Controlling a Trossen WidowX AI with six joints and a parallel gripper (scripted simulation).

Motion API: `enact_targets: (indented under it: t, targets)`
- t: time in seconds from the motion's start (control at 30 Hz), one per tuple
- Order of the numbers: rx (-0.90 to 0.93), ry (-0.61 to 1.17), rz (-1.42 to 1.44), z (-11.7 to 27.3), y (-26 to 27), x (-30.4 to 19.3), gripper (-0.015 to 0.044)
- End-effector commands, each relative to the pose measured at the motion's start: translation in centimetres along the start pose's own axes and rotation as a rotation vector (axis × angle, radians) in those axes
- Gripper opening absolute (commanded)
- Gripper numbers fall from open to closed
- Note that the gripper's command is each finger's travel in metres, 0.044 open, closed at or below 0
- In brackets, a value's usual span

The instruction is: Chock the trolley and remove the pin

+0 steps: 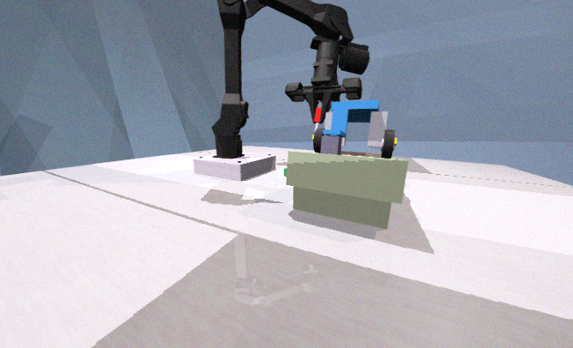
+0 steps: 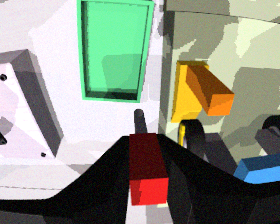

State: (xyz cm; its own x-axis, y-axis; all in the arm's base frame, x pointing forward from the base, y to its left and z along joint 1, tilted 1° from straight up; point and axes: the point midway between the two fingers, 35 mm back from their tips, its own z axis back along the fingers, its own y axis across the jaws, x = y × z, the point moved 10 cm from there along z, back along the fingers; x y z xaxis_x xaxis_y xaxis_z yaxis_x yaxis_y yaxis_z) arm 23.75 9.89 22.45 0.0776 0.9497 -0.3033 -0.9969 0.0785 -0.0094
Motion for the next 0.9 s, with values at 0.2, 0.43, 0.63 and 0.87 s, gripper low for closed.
enact_targets:
  t: [0.2,0.43,0.63,0.87]
  targets:
    - [-0.009,-0.029,0.117,0.2,0.1,0.0,0.0]
    - [-0.026,-0.072,0.328,0.1,0.2,-0.6,0.0]
    - [-0.044,-0.106,0.507,0.1,0.3,-1.1,0.0]
    - [-0.067,-0.144,0.716,0.0,0.2,-1.7,0.0]
